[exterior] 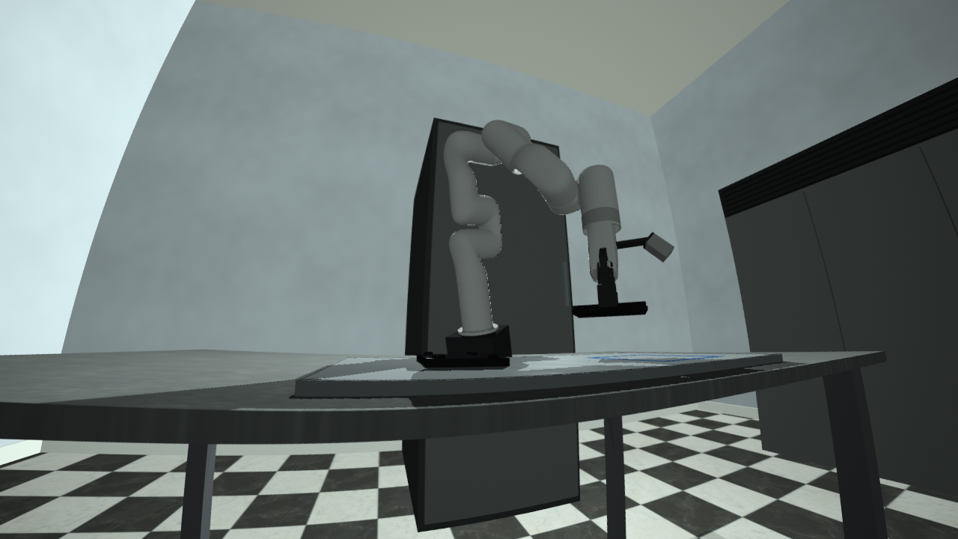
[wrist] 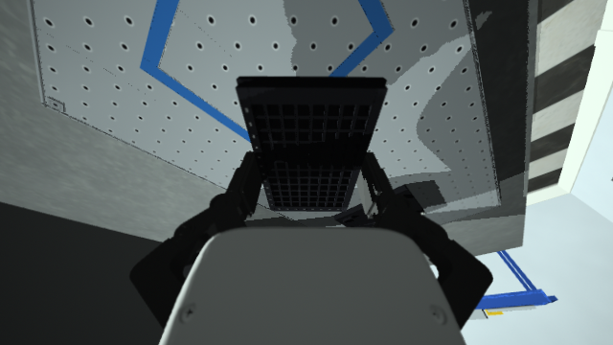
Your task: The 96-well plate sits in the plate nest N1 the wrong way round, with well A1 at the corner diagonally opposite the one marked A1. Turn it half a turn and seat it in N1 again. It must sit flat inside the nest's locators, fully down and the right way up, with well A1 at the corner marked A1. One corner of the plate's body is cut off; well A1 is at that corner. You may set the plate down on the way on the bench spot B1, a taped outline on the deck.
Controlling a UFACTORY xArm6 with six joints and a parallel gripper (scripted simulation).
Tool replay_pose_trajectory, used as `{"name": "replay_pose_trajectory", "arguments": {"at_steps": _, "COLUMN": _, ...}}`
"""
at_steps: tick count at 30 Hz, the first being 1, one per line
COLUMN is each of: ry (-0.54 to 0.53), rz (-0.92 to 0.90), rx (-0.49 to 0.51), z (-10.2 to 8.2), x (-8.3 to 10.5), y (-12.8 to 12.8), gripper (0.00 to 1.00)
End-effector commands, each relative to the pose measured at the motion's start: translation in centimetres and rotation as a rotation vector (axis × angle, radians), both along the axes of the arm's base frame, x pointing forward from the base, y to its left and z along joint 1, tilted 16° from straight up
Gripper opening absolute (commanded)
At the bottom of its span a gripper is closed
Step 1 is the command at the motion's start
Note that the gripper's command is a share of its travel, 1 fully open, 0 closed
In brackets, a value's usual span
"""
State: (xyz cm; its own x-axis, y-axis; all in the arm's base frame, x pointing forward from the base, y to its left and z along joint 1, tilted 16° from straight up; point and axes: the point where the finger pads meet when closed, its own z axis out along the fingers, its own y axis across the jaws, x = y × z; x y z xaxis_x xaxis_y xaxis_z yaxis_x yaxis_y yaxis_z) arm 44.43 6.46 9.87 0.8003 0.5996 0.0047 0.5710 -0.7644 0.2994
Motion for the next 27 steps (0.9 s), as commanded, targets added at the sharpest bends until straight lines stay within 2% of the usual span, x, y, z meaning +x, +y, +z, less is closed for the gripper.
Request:
{"name": "replay_pose_trajectory", "arguments": {"at_steps": 1, "ry": 0.045, "rz": 0.163, "rx": -0.010, "z": 0.5, "x": -0.4, "y": -1.5, "gripper": 0.00}}
{"name": "replay_pose_trajectory", "arguments": {"at_steps": 27, "ry": 0.226, "rz": 0.928, "rx": -0.157, "z": 2.0, "x": -3.1, "y": -8.9, "gripper": 0.00}}
